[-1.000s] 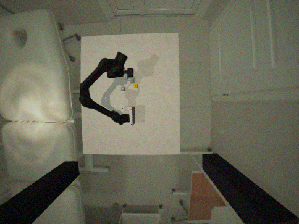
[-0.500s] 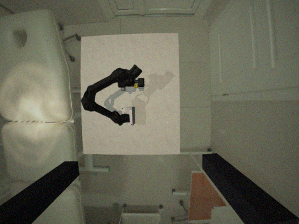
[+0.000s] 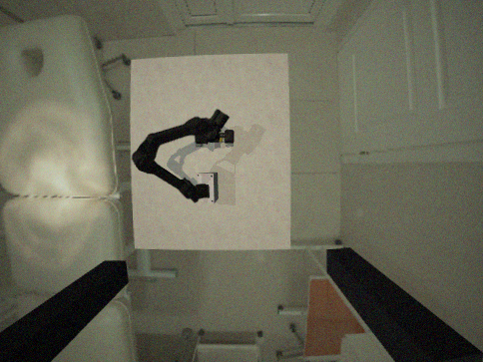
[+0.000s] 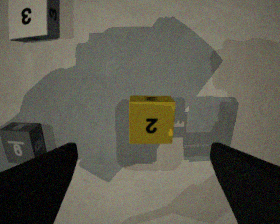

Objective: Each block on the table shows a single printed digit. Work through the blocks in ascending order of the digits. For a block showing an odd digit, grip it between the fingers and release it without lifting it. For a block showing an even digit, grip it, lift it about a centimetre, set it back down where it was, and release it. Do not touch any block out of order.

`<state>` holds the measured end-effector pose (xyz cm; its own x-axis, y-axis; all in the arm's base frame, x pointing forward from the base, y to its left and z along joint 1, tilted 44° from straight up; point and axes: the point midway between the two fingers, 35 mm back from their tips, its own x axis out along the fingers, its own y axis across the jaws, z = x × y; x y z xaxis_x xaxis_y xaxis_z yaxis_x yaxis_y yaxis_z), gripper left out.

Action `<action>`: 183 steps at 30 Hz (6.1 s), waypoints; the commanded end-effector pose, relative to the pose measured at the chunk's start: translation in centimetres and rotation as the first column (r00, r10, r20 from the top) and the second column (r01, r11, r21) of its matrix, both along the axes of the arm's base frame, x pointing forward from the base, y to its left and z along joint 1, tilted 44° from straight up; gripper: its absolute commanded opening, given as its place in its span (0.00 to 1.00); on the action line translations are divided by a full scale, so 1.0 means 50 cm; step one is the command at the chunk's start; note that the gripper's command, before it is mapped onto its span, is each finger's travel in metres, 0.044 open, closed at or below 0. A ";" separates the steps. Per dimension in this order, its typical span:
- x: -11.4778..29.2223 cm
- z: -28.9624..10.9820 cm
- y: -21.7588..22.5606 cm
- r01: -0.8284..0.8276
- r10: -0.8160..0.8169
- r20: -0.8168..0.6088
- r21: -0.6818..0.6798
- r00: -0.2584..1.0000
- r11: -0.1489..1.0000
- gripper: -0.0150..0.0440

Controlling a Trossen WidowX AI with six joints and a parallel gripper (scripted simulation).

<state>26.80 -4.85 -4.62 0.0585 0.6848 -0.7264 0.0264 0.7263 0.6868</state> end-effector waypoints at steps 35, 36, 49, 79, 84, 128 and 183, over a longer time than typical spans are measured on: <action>0.001 -0.050 0.051 0.002 -0.002 -0.004 0.008 1.000 1.000 0.46; 0.001 -0.050 0.051 0.002 -0.002 -0.004 0.008 1.000 1.000 0.46; 0.001 -0.050 0.051 0.002 -0.002 -0.004 0.008 1.000 1.000 0.46; 0.001 -0.050 0.051 0.002 -0.002 -0.004 0.008 1.000 1.000 0.46; 0.000 -0.044 0.046 0.002 -0.002 -0.004 0.007 1.000 1.000 0.46; 0.001 -0.050 0.051 0.002 -0.002 -0.004 0.008 1.000 1.000 0.50; 0.151 0.194 0.022 0.003 -0.003 -0.001 0.005 1.000 1.000 0.59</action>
